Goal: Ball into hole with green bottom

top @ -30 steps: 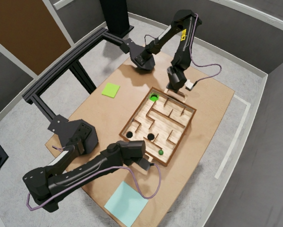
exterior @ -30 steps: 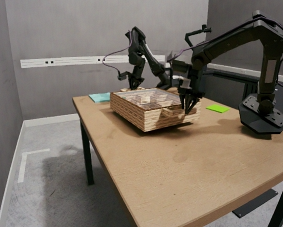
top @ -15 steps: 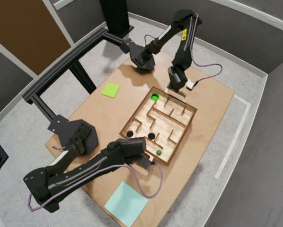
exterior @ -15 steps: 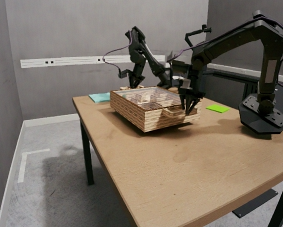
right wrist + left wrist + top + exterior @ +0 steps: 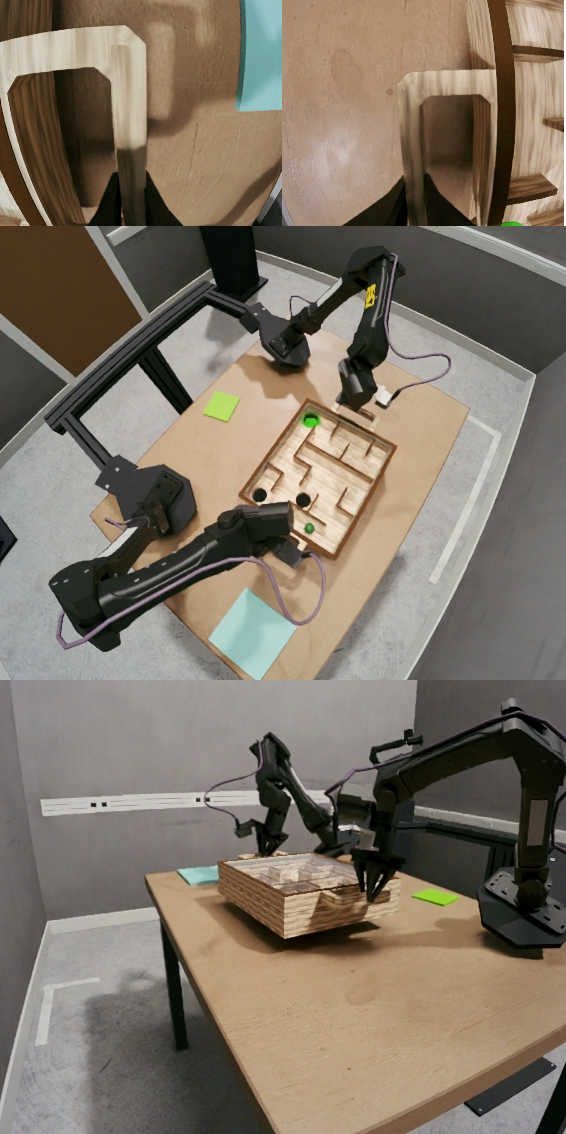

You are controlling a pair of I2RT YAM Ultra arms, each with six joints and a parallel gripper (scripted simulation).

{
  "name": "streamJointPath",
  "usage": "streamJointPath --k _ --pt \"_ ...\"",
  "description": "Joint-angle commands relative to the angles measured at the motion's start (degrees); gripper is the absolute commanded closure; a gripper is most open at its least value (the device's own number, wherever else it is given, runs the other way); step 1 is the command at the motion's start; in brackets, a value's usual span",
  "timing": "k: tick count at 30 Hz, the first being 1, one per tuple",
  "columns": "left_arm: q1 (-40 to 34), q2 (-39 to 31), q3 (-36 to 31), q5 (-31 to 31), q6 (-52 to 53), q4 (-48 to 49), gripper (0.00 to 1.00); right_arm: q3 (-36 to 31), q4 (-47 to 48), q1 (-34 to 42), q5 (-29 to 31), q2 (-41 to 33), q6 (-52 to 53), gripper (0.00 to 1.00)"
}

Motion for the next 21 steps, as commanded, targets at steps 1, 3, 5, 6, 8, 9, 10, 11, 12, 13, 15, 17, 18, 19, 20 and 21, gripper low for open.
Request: streamJointPath --k 1,3,5,6,8,9,10,11,12,13,15,17,18,19,20,21 --pt "-3.83 -3.20 -0.80 1.69 3.41 12.53 1.00 4.39 0.65 6.36 2.83 1.28 2.70 1.00" --pt "-3.04 -3.76 -2.04 3.24 4.89 14.00 1.00 6.41 -3.81 7.58 3.49 2.59 5.00 1.00" --pt "-2.47 -4.23 -2.81 3.03 4.73 13.62 1.00 7.81 -3.08 8.37 2.26 3.15 4.41 1.00" --pt "-2.47 -4.23 -2.81 3.03 4.73 13.62 1.00 7.81 -3.08 8.37 2.26 3.15 4.41 1.00" --pt "-3.26 -4.26 -2.16 -0.05 3.56 13.60 1.00 7.20 0.32 8.71 2.74 2.54 2.93 1.00" --pt "-3.32 -1.33 -0.41 2.42 1.05 8.67 1.00 7.83 -0.82 7.75 -0.61 3.12 1.72 1.00" --pt "-3.57 -1.00 0.38 2.34 0.10 6.94 1.00 8.43 -0.55 7.56 -1.37 3.05 1.17 1.00" --pt "-3.76 -0.44 1.42 2.13 -0.76 5.16 1.00 7.82 0.07 7.09 -2.05 3.11 0.52 1.00" --pt "-4.40 -0.32 1.59 -0.31 -1.21 5.75 1.00 7.22 2.49 6.71 -1.47 1.60 -0.62 1.00" --pt "-4.67 0.20 2.40 -0.49 -2.29 4.20 1.00 7.52 3.09 5.99 -1.95 -1.07 -1.48 1.00" --pt "-5.46 1.19 3.92 -1.49 -4.00 1.53 1.00 3.66 5.31 4.19 -3.22 0.13 -2.38 1.00" --pt "-5.87 2.71 6.52 -0.50 -5.94 -3.06 1.00 3.85 5.13 3.49 -5.34 -0.30 -2.80 1.00" --pt "-5.67 1.26 5.44 1.05 -2.27 2.88 1.00 5.75 2.34 4.63 -2.96 1.83 -0.35 1.00" --pt "-5.60 -1.10 4.31 0.37 -0.73 6.24 1.00 6.22 1.82 5.69 -0.53 2.38 1.13 1.00" --pt "-5.43 -1.04 2.20 0.71 -0.16 7.28 1.00 6.88 0.42 6.60 0.54 2.78 3.09 1.00" --pt "-5.47 -1.31 1.44 0.23 0.23 8.98 1.00 6.92 0.41 7.26 2.22 2.92 3.79 1.00"
